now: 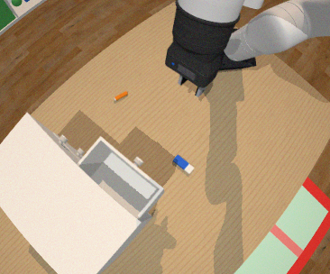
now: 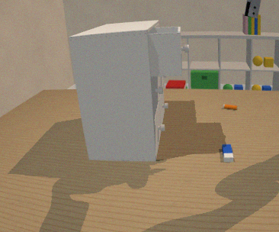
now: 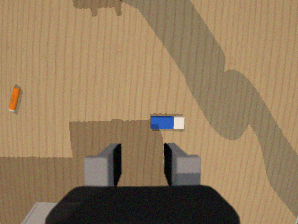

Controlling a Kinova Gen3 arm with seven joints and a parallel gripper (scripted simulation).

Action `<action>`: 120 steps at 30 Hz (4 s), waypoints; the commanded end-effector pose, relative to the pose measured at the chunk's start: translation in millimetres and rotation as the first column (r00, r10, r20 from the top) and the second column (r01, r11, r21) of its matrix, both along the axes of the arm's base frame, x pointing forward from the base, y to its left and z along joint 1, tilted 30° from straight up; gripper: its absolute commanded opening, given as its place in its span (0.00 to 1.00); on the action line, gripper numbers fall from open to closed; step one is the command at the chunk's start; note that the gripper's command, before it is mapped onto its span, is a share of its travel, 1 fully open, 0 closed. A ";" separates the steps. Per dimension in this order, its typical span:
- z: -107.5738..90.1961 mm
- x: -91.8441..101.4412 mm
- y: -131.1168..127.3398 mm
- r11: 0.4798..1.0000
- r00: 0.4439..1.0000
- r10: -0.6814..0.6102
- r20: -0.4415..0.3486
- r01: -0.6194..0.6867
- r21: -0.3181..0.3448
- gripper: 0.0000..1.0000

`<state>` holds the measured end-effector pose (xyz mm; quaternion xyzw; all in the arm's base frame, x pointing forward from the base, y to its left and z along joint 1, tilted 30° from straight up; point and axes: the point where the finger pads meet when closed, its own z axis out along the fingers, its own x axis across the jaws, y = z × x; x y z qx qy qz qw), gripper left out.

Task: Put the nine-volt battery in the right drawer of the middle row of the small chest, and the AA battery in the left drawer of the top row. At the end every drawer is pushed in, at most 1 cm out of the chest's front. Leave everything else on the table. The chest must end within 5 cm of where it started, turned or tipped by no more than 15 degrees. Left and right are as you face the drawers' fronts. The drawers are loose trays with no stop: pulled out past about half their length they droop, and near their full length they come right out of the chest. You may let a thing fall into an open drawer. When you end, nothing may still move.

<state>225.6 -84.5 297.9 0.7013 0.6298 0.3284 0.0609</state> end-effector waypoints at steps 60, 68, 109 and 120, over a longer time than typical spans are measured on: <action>23.1 -33.2 -20.8 0.997 0.979 0.074 -0.190 -0.077 -0.009 0.67; 4.4 -35.1 -54.6 1.000 0.981 0.028 -0.194 -0.029 -0.002 0.67; -301.9 91.8 -153.7 0.970 0.934 -0.180 -0.309 0.220 0.100 0.67; -320.4 99.8 -147.0 0.968 0.931 -0.183 -0.316 0.226 0.105 0.61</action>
